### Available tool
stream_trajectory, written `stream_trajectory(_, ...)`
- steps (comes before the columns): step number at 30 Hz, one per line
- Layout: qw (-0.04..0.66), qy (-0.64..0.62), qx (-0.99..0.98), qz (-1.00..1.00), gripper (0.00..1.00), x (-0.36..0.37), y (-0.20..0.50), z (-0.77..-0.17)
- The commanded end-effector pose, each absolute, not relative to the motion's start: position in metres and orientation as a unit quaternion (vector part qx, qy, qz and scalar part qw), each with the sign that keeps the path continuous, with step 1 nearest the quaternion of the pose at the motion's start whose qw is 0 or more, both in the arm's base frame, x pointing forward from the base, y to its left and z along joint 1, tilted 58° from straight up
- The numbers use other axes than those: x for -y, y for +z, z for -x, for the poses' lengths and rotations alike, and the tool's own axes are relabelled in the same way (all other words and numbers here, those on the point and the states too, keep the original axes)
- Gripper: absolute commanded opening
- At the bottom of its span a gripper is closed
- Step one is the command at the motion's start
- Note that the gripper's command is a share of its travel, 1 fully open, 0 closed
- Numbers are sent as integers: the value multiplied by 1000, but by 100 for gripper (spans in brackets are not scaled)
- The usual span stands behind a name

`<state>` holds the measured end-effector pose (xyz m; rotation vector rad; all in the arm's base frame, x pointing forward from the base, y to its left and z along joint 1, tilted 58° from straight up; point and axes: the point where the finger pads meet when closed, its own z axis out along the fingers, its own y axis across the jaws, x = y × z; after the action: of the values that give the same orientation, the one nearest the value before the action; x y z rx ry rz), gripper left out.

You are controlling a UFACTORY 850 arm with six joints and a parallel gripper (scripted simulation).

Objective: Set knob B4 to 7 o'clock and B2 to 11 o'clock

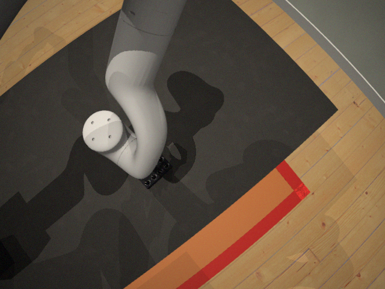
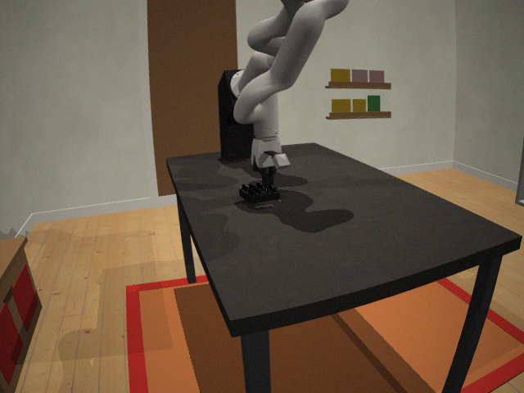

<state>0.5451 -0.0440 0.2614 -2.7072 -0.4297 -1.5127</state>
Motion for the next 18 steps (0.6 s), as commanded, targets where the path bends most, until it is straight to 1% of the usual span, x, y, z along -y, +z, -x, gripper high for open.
stream_trajectory(1,-1,-483,148,863,8,44,262,-545)
stream_trajectory(18,-64,-479,260,836,8,44,262,-545)
